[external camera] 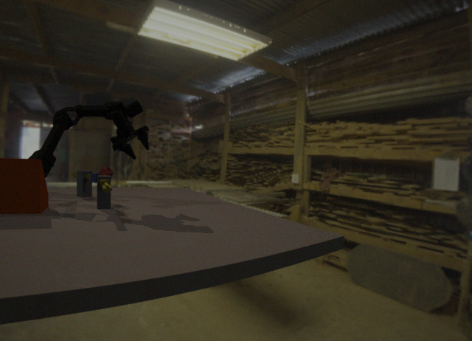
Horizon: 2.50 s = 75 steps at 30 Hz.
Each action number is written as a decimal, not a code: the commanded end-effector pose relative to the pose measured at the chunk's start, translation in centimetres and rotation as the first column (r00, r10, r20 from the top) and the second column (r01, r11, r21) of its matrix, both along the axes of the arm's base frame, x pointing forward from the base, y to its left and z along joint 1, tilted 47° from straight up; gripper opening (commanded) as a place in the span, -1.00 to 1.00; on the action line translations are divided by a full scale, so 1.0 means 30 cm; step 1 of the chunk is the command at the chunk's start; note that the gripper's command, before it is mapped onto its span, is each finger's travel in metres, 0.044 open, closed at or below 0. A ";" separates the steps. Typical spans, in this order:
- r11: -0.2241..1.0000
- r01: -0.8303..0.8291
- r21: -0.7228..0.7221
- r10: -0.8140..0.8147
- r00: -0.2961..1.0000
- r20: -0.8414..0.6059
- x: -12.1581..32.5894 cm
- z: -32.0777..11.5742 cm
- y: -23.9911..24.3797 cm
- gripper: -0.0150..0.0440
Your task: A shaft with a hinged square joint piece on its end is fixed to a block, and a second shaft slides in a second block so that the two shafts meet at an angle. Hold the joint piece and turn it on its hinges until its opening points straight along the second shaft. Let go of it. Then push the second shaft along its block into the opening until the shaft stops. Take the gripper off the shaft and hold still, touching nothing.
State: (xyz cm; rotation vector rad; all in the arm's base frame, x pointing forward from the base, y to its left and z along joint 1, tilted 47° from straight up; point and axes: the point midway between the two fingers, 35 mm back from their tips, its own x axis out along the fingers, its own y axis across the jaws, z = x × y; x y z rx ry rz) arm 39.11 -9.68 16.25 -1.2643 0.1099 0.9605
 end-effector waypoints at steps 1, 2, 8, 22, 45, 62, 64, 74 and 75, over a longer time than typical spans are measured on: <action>0.998 -0.046 -0.035 0.044 0.998 -0.038 -0.018 -0.005 0.016 1.00; 0.997 -0.059 -0.044 0.057 0.997 -0.048 -0.024 -0.004 0.021 1.00; 0.985 -0.146 -0.091 0.137 0.985 -0.107 -0.068 0.008 0.050 1.00; 0.907 -0.395 -0.144 0.354 0.902 -0.247 -0.205 0.068 0.123 1.00; 0.885 -0.442 -0.145 0.395 0.879 -0.269 -0.213 -0.045 0.270 1.00; 0.886 -0.442 -0.142 0.396 0.879 -0.267 -0.285 -0.043 0.384 1.00; 0.886 -0.442 -0.141 0.396 0.878 -0.267 -0.305 -0.030 0.398 1.00; 0.886 -0.443 -0.139 0.397 0.878 -0.267 -0.380 0.011 0.449 1.00; 0.886 -0.443 -0.139 0.397 0.878 -0.267 -0.379 0.009 0.450 1.00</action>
